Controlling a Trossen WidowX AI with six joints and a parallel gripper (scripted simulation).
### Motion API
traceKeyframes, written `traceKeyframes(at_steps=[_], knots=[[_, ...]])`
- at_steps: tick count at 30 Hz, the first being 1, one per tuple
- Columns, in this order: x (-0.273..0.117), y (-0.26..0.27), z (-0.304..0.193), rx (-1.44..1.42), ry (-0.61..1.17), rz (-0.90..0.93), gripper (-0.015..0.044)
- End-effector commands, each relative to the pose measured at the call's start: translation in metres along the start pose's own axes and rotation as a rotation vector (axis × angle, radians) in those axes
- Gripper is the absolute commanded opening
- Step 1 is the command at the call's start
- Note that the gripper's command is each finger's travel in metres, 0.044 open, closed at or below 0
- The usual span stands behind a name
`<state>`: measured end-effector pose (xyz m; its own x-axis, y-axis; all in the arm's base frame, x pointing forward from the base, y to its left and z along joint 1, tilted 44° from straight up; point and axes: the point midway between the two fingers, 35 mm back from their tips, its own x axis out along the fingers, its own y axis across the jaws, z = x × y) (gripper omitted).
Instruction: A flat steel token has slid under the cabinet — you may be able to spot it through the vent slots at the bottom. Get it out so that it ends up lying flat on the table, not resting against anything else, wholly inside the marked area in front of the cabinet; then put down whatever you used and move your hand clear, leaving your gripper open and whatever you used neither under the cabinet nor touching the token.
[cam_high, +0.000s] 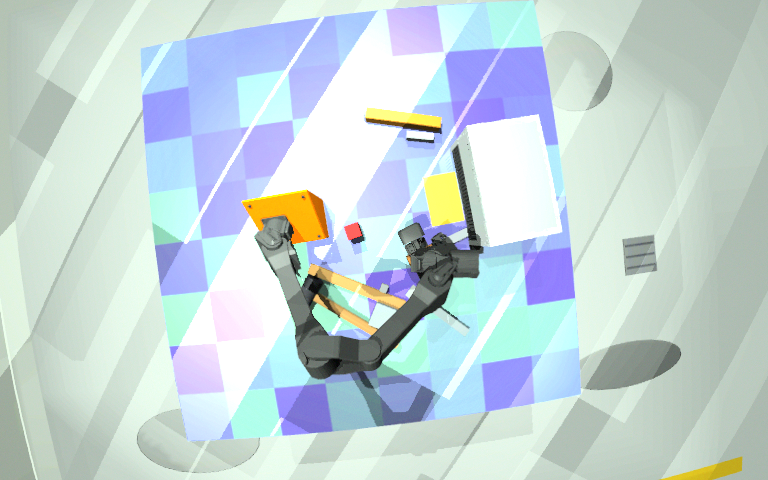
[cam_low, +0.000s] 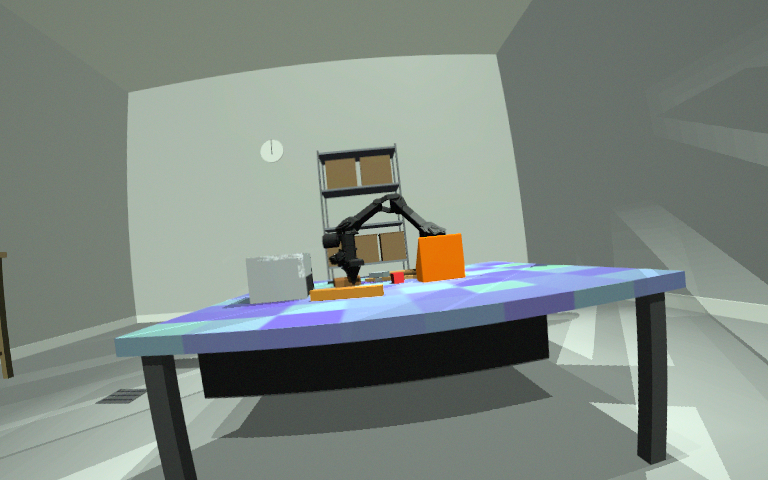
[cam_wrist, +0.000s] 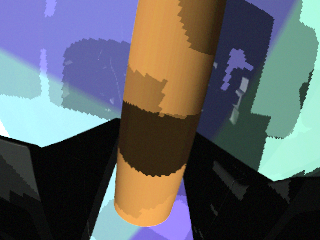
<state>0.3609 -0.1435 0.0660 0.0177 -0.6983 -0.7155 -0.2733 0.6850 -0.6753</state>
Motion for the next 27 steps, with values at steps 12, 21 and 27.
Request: traceKeyframes(at_steps=[12,21,27], knots=[[0.0,-0.002,0.016,0.005,-0.002,-0.002,0.0],[0.0,-0.002,0.025,0.006,-0.002,-0.002,0.0],[0.0,-0.002,0.03,0.006,-0.002,-0.003,0.0]])
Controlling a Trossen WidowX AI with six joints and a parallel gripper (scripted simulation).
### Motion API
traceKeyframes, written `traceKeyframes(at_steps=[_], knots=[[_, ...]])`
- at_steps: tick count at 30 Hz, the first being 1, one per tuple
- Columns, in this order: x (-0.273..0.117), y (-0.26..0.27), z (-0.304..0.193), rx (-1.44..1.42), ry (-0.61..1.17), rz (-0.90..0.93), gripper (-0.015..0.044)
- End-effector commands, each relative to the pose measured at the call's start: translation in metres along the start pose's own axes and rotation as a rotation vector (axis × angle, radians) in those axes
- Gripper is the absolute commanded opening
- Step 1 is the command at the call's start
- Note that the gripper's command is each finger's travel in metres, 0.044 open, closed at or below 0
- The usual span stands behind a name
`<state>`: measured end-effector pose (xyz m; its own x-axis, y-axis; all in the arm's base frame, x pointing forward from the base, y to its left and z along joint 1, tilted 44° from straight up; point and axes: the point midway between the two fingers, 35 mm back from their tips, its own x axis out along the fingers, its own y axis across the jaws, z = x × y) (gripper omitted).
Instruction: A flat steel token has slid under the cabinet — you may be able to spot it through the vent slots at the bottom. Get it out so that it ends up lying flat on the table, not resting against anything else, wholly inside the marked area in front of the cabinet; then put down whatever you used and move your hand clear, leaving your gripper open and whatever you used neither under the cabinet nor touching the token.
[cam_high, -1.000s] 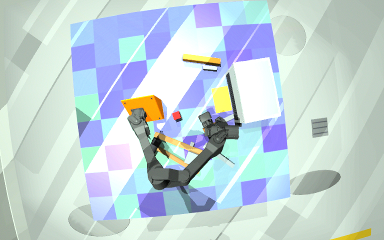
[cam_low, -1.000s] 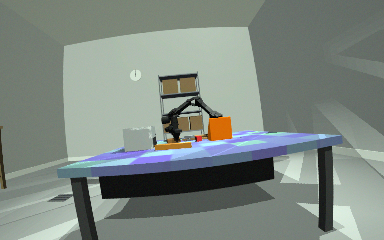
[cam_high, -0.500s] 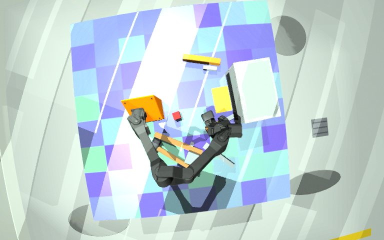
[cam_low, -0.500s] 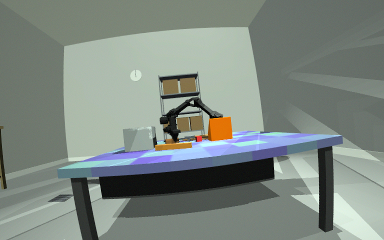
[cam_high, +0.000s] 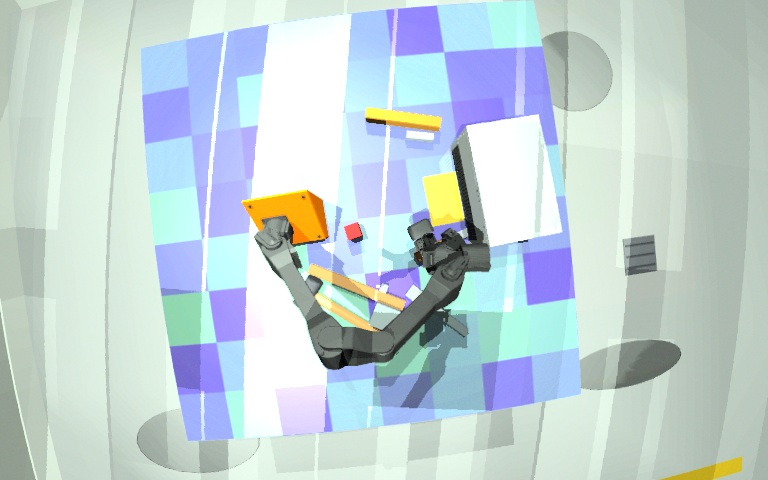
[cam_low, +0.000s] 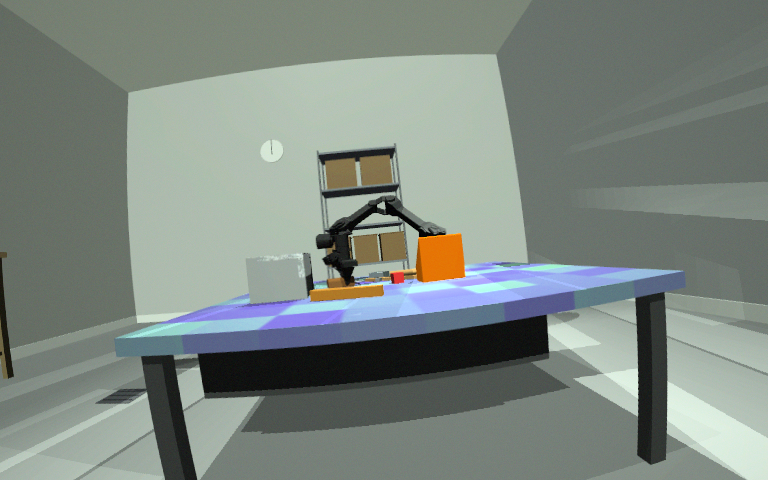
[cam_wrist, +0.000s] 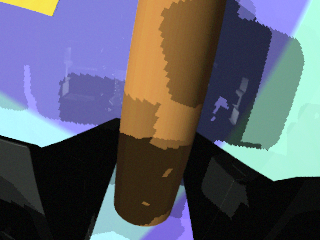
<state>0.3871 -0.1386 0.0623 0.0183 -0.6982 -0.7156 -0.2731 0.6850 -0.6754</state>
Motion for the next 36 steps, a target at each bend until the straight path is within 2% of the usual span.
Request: traceKeyframes(at_steps=[1,36], knots=[[0.0,-0.001,0.005,0.006,-0.002,-0.002,0.0],[0.001,0.026,0.012,0.006,-0.002,-0.001,0.0]])
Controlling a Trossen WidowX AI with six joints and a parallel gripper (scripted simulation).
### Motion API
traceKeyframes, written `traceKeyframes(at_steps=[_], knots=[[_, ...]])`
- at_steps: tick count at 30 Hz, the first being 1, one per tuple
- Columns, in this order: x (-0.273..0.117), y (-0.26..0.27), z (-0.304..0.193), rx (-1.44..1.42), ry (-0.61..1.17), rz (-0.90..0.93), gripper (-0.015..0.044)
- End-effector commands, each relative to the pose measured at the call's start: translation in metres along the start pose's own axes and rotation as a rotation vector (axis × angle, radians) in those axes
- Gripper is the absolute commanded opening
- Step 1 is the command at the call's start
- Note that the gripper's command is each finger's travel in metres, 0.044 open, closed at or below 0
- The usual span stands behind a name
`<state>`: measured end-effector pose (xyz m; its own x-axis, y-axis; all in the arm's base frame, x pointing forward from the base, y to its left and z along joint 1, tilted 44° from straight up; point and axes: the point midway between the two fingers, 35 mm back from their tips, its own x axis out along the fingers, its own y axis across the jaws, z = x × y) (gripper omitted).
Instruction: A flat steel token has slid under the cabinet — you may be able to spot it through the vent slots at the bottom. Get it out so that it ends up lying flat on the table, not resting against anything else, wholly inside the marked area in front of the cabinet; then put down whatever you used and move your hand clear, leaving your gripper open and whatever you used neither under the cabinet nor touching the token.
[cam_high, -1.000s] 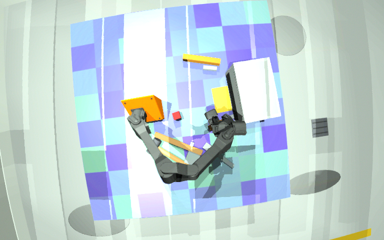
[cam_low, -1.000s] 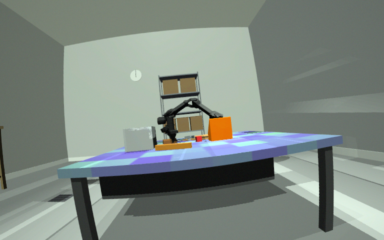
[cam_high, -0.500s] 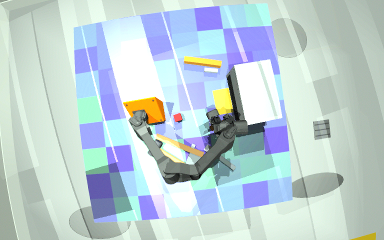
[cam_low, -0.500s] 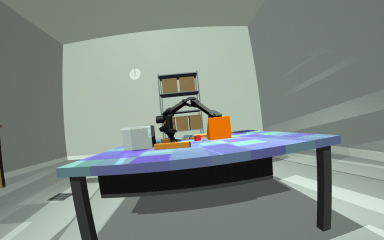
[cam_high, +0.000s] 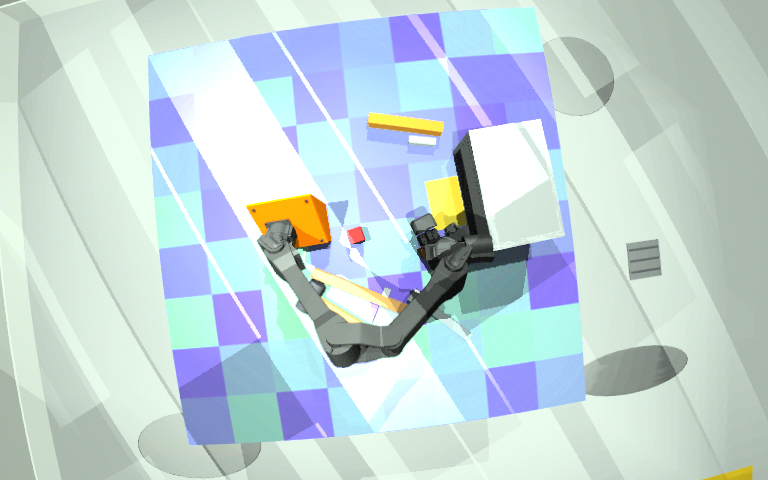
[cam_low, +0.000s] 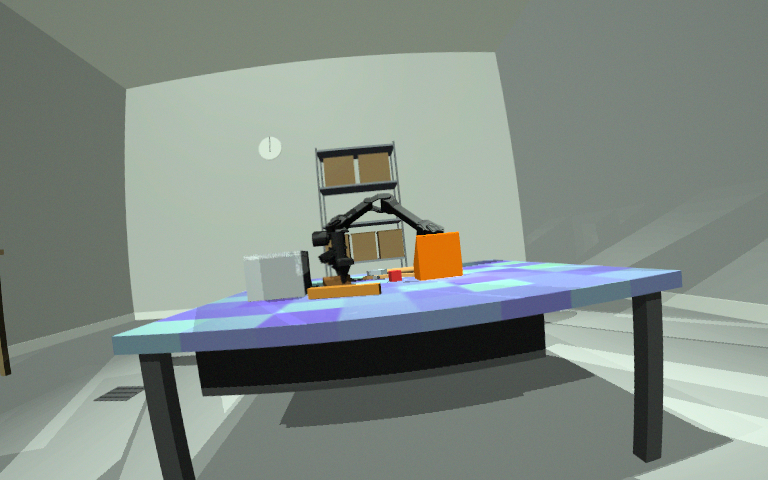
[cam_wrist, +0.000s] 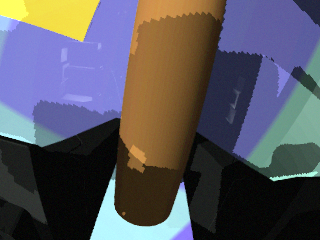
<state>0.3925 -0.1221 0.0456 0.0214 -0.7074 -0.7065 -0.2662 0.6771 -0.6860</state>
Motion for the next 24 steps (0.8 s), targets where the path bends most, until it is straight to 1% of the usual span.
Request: traceKeyframes(at_steps=[1,24], knots=[[0.001,0.005,0.0,-0.001,-0.003,0.012,0.0],[0.001,0.002,-0.019,-0.002,-0.002,0.012,0.0]])
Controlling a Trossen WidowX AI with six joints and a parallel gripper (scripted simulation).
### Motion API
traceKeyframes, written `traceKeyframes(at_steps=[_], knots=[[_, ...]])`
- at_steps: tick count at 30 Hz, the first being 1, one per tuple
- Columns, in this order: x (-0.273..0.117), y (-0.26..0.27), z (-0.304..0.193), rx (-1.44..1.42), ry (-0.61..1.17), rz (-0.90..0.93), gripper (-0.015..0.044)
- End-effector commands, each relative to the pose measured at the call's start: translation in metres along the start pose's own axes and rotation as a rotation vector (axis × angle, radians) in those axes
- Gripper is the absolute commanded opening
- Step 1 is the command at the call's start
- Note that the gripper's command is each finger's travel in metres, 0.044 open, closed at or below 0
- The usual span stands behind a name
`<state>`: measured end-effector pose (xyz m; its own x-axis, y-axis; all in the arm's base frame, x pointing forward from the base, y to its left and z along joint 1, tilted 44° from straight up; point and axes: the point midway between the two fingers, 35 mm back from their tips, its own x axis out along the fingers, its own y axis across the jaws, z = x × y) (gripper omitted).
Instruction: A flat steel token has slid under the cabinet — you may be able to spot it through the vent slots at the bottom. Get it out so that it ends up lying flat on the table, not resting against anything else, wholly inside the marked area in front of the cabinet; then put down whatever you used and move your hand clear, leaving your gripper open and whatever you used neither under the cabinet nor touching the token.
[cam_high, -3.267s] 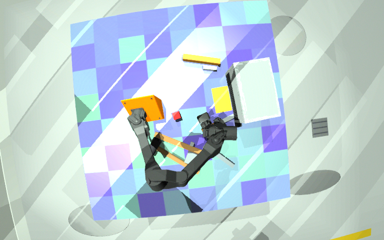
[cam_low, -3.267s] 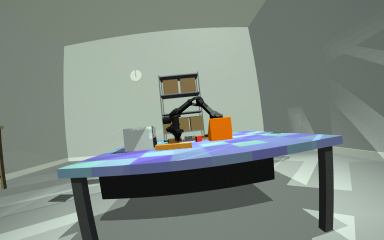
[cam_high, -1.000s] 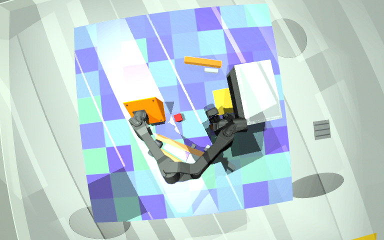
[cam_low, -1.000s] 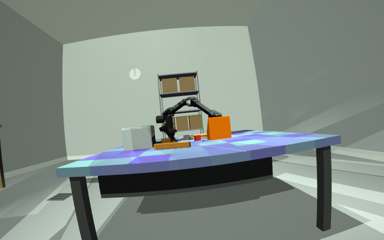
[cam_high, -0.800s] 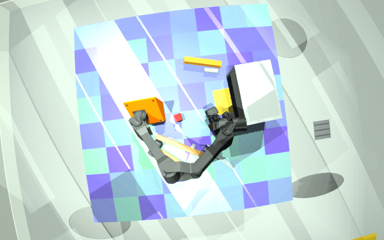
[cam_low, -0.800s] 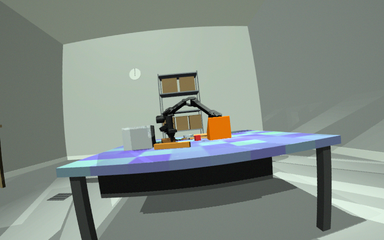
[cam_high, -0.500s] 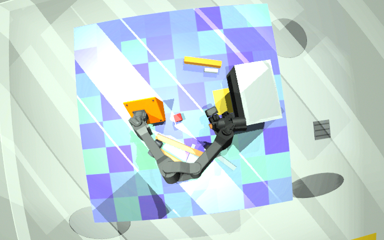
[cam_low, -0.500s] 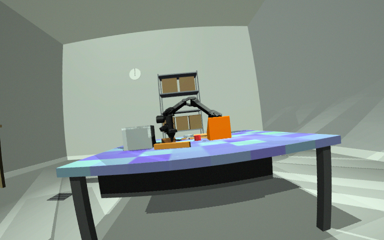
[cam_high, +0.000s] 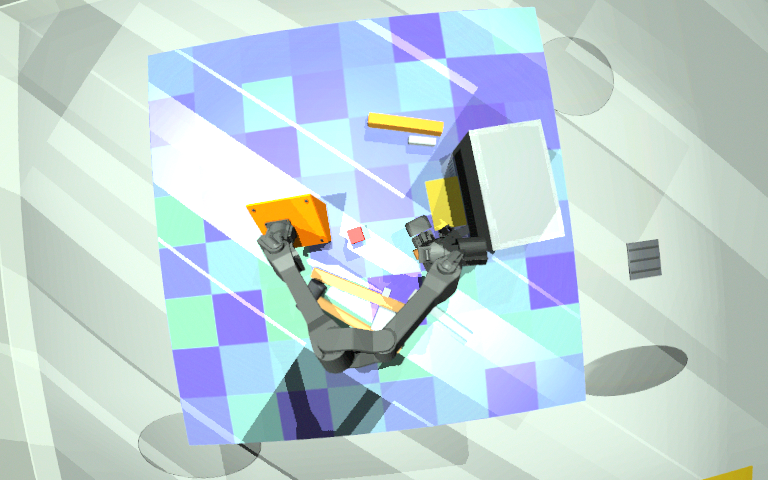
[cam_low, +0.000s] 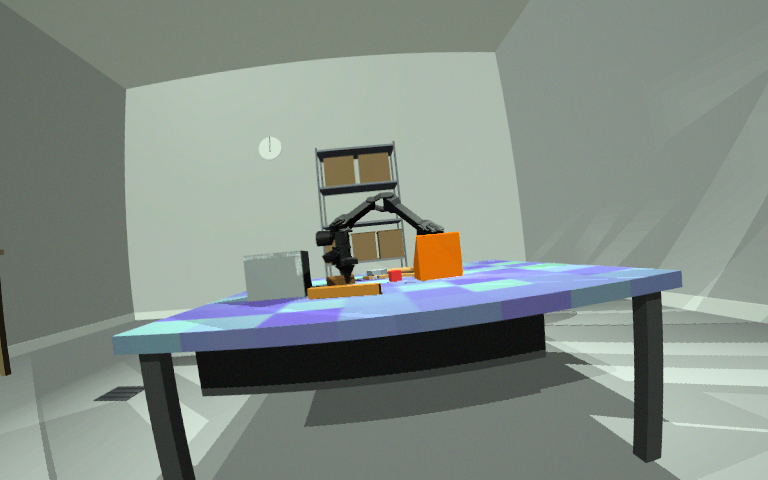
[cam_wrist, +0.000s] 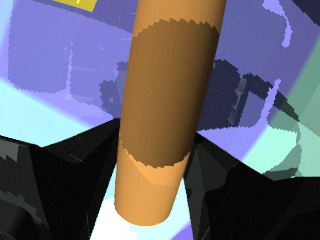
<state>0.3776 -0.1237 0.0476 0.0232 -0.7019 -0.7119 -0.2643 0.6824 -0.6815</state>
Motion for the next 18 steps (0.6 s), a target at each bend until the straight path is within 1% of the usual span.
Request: traceKeyframes(at_steps=[1,18], knots=[[0.001,0.001,-0.005,-0.004,0.002,0.005,0.0],[0.001,0.0,-0.023,-0.005,0.003,0.005,0.0]])
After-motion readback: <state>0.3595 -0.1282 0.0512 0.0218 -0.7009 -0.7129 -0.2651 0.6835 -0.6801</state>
